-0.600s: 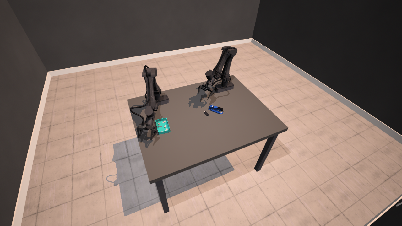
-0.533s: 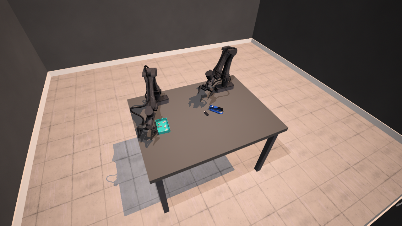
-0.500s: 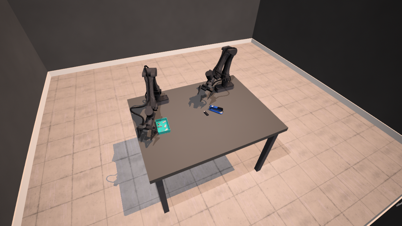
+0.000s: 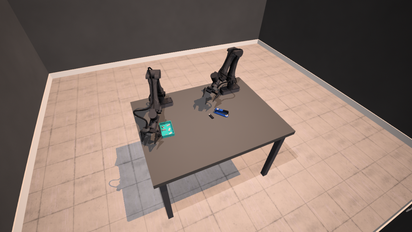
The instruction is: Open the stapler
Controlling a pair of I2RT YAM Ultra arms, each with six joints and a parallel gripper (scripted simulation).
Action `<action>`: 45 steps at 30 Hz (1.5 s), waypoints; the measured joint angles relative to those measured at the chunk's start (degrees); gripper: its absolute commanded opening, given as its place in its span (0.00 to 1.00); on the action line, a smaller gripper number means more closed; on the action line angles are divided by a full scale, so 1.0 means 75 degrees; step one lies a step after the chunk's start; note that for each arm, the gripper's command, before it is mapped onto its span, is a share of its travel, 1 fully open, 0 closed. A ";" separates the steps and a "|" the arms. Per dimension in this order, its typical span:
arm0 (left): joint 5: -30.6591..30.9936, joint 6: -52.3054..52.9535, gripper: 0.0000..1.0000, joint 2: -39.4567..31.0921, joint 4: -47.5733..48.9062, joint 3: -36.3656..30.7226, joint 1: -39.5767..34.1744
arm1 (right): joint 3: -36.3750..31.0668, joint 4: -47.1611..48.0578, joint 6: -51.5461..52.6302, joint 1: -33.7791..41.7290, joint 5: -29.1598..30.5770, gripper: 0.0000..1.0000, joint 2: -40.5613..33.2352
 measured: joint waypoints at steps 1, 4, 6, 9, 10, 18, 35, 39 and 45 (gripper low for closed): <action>0.0006 0.0000 1.00 0.0000 -0.0003 0.0000 0.0000 | 0.0000 0.0000 0.0000 0.0000 0.0000 1.00 0.0000; 0.0079 0.0038 1.00 -0.0003 -0.0114 0.0000 0.0000 | 0.0000 0.0000 -0.0026 0.0003 -0.0038 1.00 0.0000; 0.0210 0.0122 1.00 -0.0023 -0.0367 0.0000 0.0029 | -0.0012 0.0003 -0.0067 0.0000 -0.0085 1.00 -0.0009; 0.0501 0.0367 1.00 -0.0259 -0.1023 0.0000 0.0242 | -0.0245 -0.0067 -0.0166 0.0041 -0.0184 1.00 -0.0262; 0.0615 0.0484 1.00 -0.0393 -0.1285 0.0000 0.0367 | -0.0361 -0.0122 -0.0213 0.0076 -0.0230 1.00 -0.0437; 0.1428 0.1626 1.00 -0.1300 -0.3579 0.0449 0.1489 | -0.0927 -0.0583 -0.0644 0.0583 -0.0702 1.00 -0.2474; 0.2165 0.4389 1.00 -0.0883 -0.7790 0.2780 0.3567 | 0.0283 -0.2943 -0.1673 0.2235 -0.1690 1.00 -0.6656; 0.2177 0.4500 1.00 -0.0729 -0.8005 0.2885 0.3617 | 0.0723 -0.3445 -0.1804 0.2524 -0.1766 1.00 -0.6653; 0.2180 0.4555 1.00 -0.0723 -0.8113 0.2911 0.3622 | 0.1157 -0.3689 -0.1868 0.2734 -0.1798 1.00 -0.6656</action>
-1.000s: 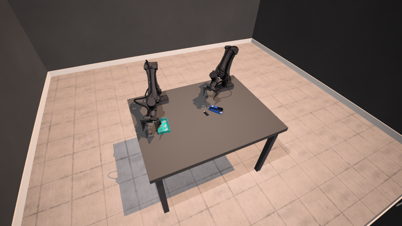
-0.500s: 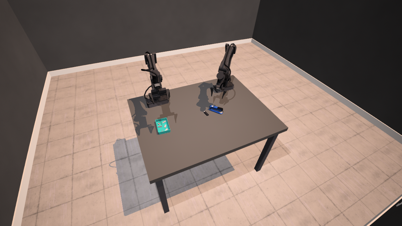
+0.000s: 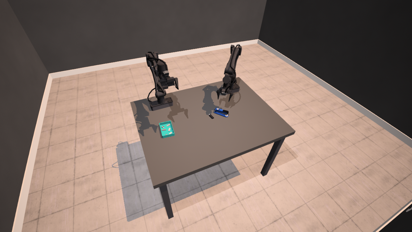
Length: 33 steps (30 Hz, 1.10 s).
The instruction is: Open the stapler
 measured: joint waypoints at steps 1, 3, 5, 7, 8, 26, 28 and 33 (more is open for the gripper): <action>0.0000 0.0006 1.00 0.0000 -0.0009 0.0000 0.0000 | 0.0020 -0.0003 0.0000 0.0003 0.0000 1.00 0.0000; 0.0003 0.0012 1.00 0.0000 -0.0017 0.0003 0.0000 | 0.0029 -0.0020 0.0000 0.0003 0.0000 1.00 0.0003; 0.0003 0.0015 1.00 0.0000 -0.0026 0.0003 0.0000 | 0.0026 -0.0064 0.0000 0.0003 0.0000 1.00 0.0003; 0.0003 0.0017 1.00 0.0000 -0.0032 0.0003 0.0000 | 0.0026 -0.0093 0.0000 0.0003 0.0000 1.00 0.0003; 0.0003 0.0017 1.00 0.0000 -0.0032 0.0003 0.0000 | 0.0026 -0.0102 0.0000 0.0003 0.0000 1.00 0.0003; 0.0003 0.1148 0.46 0.0224 -0.0443 0.0224 0.0000 | 0.0026 -0.0140 0.0000 0.0003 0.0000 1.00 0.0003; 0.0003 0.1734 0.46 0.0498 -0.0571 0.0472 0.0000 | 0.0026 -0.0140 0.0000 0.0003 0.0000 1.00 0.0003; 0.0003 0.3276 0.46 0.1177 -0.0912 0.1084 0.0000 | 0.0026 -0.0140 0.0000 0.0003 0.0000 1.00 0.0003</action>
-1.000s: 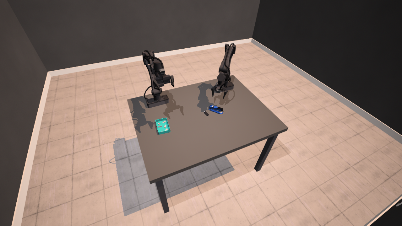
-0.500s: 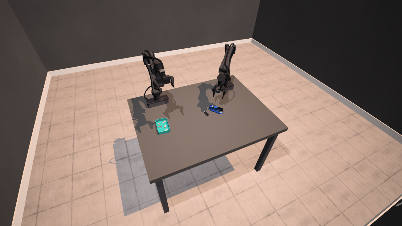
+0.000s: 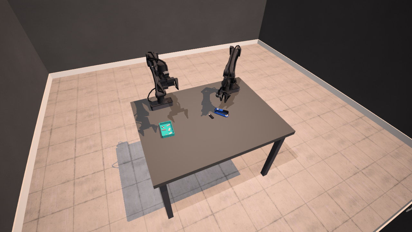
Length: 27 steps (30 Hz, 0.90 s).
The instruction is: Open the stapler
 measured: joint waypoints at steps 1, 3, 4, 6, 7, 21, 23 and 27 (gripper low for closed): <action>0.0000 0.0306 0.46 0.0119 -0.0079 0.0117 0.0000 | 0.0000 0.0000 0.0000 0.0000 0.0000 1.00 0.0000; 0.0000 0.0924 0.46 0.0356 -0.0242 0.0347 0.0000 | 0.0000 0.0000 0.0000 0.0000 0.0000 1.00 0.0000; 0.0000 0.1233 0.46 0.0475 -0.0323 0.0460 0.0000 | 0.0000 0.0000 0.0000 0.0000 0.0000 1.00 0.0000; 0.0000 0.1708 0.46 0.0650 -0.0408 0.0612 0.0000 | 0.0000 0.0000 0.0000 0.0000 0.0000 1.00 0.0000; 0.0000 0.1935 0.46 0.0705 -0.0481 0.0662 0.0000 | 0.0000 0.0000 0.0000 0.0000 0.0000 1.00 0.0000; 0.0000 0.6164 0.46 0.2375 -0.1641 0.2264 0.0000 | 0.0000 0.0000 0.0000 0.0000 0.0000 1.00 0.0000; 0.0000 0.6642 0.46 0.2553 -0.1728 0.2410 0.0000 | 0.0000 0.0000 0.0000 0.0000 0.0000 1.00 0.0000; 0.0000 0.7699 0.46 0.2891 -0.2092 0.2774 0.0000 | 0.0000 0.0000 0.0000 0.0000 0.0000 1.00 0.0000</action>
